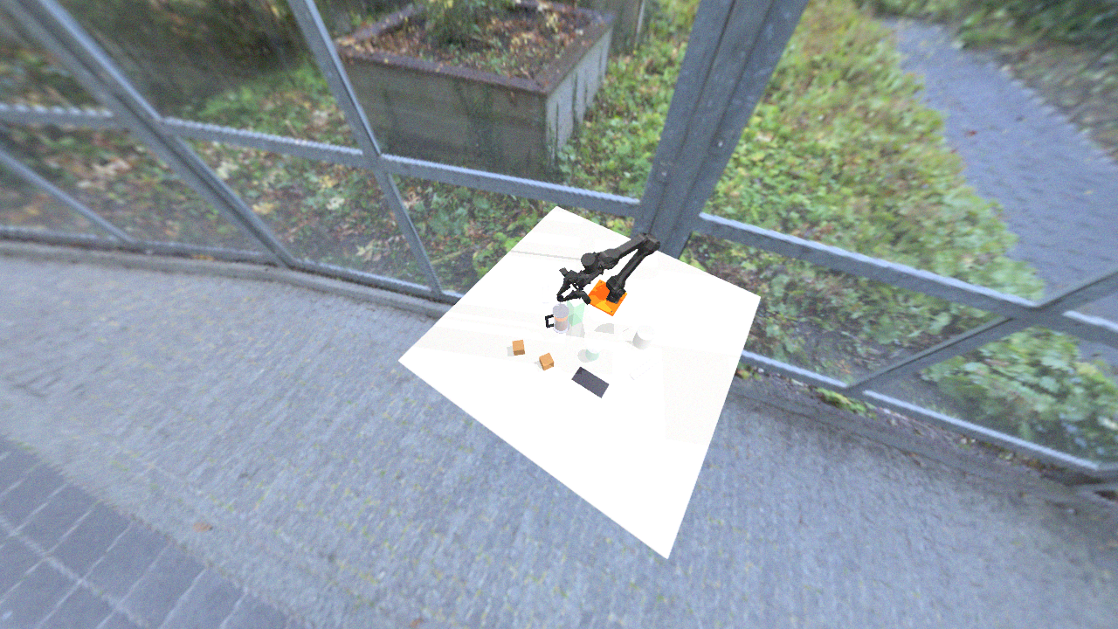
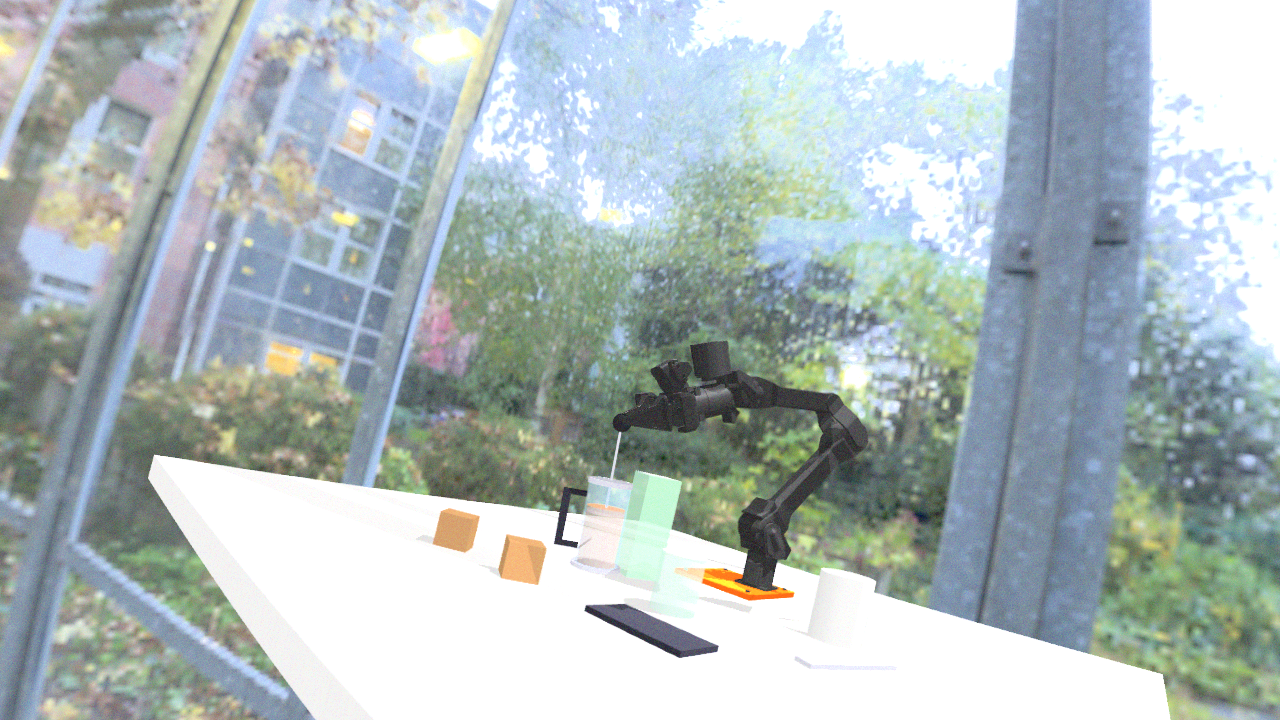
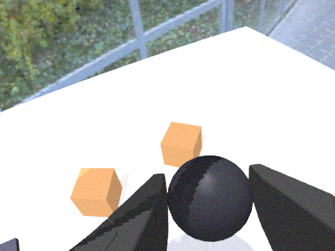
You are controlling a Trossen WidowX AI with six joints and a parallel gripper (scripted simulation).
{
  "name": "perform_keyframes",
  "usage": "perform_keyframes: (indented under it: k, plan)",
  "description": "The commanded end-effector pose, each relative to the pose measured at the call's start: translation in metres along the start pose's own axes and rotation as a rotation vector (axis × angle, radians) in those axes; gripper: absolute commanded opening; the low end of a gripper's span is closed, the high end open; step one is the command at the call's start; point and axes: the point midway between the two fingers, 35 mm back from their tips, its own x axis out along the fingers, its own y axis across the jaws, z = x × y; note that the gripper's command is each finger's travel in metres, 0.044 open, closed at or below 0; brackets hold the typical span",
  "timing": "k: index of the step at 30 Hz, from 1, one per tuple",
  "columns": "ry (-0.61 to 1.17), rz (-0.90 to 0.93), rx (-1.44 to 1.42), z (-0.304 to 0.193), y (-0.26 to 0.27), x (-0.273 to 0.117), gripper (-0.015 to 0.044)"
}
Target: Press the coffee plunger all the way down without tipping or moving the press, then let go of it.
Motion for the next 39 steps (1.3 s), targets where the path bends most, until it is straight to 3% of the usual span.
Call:
perform_keyframes:
  k: [1,39]
  plan:
    - [0.081,-0.002,-0.007,-0.032,0.000,0.012,0.0128]
    - [0.080,-0.002,-0.007,-0.055,0.000,0.036,0.0128]
